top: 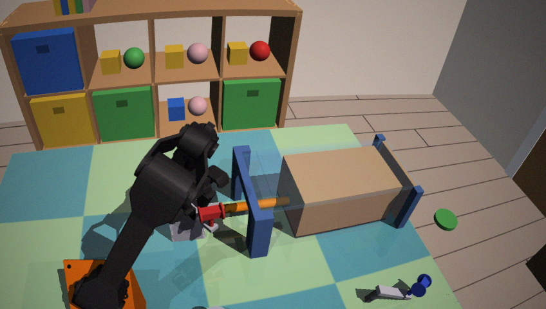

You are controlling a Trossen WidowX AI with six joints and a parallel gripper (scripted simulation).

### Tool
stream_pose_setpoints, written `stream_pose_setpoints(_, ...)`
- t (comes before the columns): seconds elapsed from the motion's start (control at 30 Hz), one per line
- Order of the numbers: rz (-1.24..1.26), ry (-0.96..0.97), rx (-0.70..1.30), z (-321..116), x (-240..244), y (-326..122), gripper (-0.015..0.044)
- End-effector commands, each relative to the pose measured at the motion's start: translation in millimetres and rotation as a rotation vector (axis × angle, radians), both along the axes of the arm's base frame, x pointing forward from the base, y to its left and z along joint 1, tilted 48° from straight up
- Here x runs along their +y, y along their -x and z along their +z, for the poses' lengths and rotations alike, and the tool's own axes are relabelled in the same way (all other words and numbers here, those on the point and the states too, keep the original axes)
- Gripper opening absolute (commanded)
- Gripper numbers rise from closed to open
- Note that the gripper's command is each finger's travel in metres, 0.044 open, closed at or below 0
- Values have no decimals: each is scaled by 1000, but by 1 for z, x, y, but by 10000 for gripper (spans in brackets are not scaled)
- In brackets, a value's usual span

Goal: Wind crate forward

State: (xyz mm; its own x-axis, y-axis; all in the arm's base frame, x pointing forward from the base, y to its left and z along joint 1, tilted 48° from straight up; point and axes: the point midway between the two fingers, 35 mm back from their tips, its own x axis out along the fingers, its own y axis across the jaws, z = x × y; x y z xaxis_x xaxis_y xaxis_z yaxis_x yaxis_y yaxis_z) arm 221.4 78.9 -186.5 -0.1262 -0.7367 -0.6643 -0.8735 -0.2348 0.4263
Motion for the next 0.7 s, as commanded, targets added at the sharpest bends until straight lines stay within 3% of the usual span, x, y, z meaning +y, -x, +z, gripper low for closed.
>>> stream_pose_setpoints(0.0, 22, -5, 21, -3, -2, -1, 0)
stream_pose_setpoints(0.67, -8, 4, -9, -5, -6, 3, 0)
